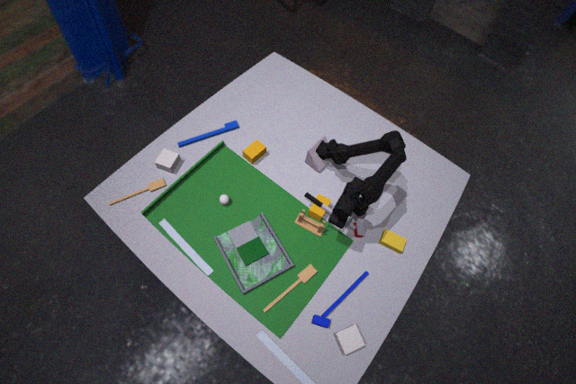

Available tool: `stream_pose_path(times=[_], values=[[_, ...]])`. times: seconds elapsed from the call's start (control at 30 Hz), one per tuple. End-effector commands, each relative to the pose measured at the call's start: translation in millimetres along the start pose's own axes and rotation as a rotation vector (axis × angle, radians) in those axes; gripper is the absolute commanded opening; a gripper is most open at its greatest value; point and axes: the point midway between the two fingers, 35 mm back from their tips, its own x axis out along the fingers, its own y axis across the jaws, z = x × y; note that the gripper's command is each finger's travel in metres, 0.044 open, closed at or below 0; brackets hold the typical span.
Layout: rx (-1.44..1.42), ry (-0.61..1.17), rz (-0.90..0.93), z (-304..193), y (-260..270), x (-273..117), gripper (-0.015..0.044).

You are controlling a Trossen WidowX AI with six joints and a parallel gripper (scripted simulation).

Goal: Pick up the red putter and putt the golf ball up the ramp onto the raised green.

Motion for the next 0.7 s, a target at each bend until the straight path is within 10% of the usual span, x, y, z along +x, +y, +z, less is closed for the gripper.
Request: stream_pose_path(times=[0.0,0.67], values=[[0.021,-0.009,0.006,0.0,2.6,1.2,0.044],[0.02,-0.012,0.004,0.0,2.9,46.3,0.044]])
